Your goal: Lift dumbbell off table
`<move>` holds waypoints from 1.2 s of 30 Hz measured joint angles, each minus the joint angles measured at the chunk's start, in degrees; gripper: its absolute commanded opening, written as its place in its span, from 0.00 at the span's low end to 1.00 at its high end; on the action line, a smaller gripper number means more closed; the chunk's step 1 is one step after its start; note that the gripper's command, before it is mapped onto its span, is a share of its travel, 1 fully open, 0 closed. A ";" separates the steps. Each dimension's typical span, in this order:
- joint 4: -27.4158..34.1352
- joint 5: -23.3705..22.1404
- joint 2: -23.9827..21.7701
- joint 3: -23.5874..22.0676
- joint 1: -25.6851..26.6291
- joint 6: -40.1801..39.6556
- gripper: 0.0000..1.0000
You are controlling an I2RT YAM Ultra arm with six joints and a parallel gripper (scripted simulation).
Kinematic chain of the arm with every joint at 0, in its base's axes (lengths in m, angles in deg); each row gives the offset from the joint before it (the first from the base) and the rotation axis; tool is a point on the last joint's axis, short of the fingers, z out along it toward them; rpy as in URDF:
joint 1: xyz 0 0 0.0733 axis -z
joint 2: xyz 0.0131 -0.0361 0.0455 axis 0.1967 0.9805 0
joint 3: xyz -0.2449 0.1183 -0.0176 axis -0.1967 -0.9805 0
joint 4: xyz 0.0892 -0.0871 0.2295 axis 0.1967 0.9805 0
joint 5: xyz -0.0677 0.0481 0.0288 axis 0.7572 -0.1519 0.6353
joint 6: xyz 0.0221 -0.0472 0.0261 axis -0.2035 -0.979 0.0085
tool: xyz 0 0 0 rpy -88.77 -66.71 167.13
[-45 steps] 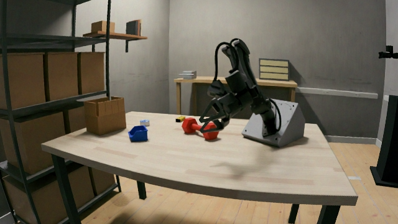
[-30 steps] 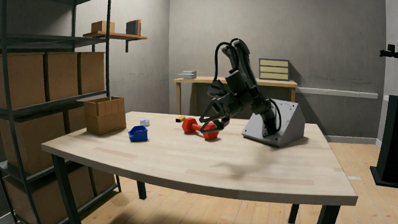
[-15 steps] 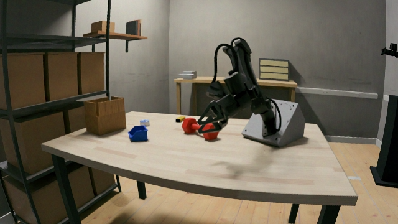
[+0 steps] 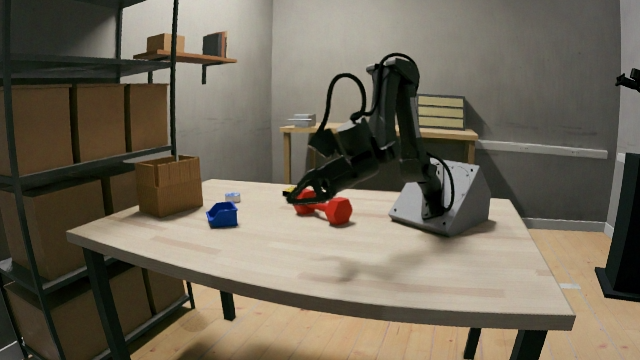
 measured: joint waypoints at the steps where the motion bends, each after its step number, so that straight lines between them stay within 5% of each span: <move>1: 0.90 -0.92 0.44 0.87 2.27 -0.74 1.00; 31: 35.95 -36.24 13.11 29.07 73.81 -22.16 1.00; 36: 42.21 -42.23 15.54 31.45 77.55 -23.93 1.00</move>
